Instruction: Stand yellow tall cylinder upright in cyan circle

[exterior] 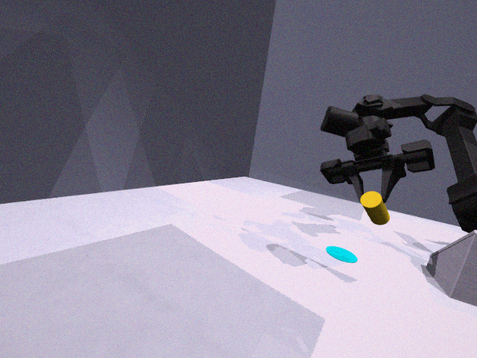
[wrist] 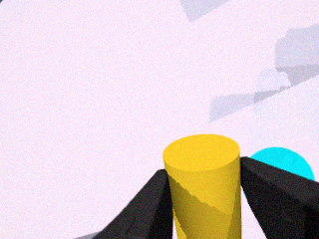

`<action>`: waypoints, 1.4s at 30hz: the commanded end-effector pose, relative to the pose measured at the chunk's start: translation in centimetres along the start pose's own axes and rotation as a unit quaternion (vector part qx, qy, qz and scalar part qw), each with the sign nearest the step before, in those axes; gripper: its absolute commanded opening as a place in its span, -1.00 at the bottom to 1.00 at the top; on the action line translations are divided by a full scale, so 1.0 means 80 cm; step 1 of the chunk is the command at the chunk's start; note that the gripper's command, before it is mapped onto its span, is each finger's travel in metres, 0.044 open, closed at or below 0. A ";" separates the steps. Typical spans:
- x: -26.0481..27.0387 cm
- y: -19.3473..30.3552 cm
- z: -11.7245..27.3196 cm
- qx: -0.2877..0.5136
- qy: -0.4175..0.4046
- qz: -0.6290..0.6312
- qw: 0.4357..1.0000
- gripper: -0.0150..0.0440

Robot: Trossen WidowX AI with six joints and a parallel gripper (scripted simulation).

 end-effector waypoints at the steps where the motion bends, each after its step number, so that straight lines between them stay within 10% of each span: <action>1: 0.000 0.002 0.000 -0.015 -0.004 0.002 1.000 -0.14; 42: -0.004 0.017 0.003 -0.164 -0.015 0.030 0.986 -0.14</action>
Point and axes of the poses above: the point midway between the two fingers, 35 mm back from their tips, its own z axis back along the fingers, its own x axis across the jaws, y = z × x, the point moved 4 cm from there along z, back along the fingers, and after that the axes turned 3 degrees about -z, right-handed, at the moved point
